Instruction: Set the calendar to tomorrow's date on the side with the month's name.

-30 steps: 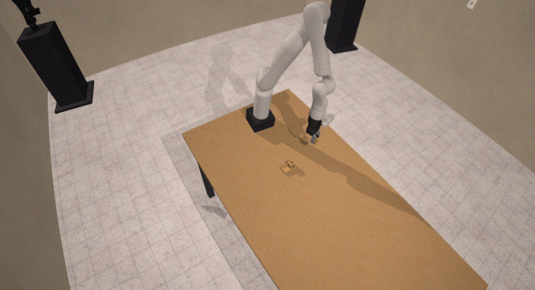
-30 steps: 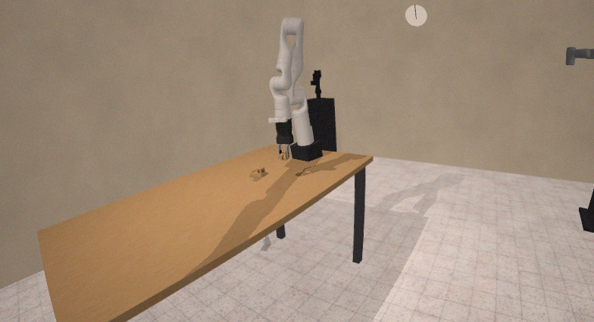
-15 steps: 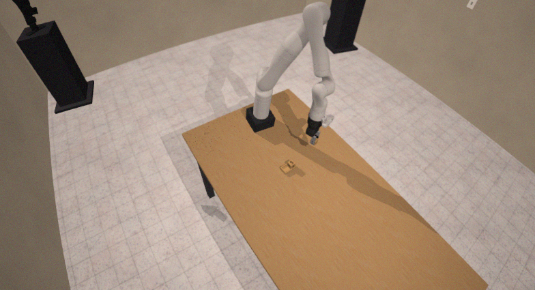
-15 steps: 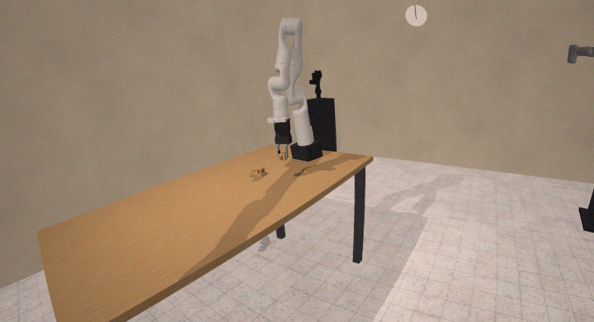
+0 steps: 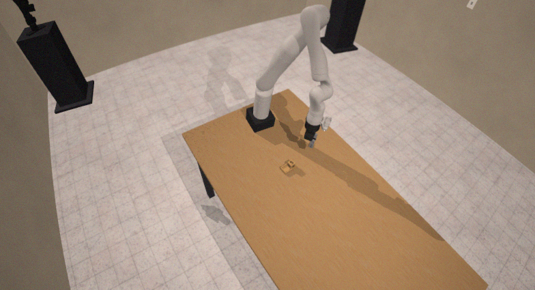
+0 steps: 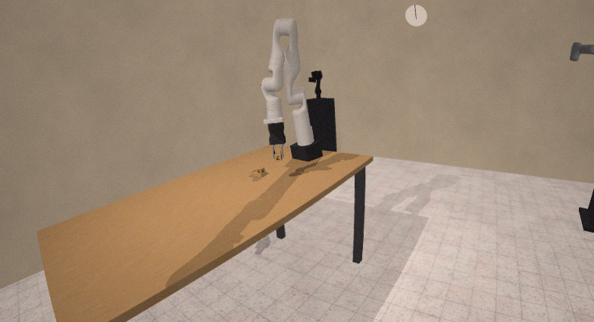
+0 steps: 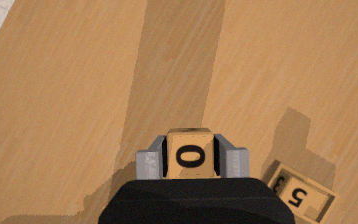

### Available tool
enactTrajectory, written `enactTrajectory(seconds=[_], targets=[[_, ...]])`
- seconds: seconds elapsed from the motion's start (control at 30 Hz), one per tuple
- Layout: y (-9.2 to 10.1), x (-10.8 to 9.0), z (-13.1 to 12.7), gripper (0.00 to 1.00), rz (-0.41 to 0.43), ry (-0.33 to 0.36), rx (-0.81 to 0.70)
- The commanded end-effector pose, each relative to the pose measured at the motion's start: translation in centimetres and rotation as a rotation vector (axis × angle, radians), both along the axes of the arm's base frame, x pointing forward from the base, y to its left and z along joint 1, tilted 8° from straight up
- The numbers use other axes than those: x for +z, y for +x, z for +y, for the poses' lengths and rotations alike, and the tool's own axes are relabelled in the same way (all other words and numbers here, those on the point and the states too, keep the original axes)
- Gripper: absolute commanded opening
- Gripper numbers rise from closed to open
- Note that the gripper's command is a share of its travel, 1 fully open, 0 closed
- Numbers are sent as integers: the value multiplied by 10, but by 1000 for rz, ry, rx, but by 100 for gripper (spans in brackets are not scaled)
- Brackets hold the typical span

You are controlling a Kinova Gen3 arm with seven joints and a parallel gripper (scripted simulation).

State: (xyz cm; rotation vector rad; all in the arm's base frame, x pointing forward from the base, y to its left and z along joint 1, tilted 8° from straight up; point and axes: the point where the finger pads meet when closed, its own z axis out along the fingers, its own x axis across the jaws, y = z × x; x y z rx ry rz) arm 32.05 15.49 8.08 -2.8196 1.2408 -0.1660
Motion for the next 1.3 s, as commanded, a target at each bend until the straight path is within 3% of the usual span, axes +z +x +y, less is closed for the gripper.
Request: enactTrajectory(seconds=[0.0, 0.37, 0.43, 0.93, 1.27], targets=[[6, 2, -11, 60, 4, -5, 55], [20, 5, -49, 60, 5, -36, 356], [20, 5, -49, 60, 5, -36, 356], [30, 13, -109, 60, -11, -84, 750], [31, 16, -133, 60, -20, -109, 906]])
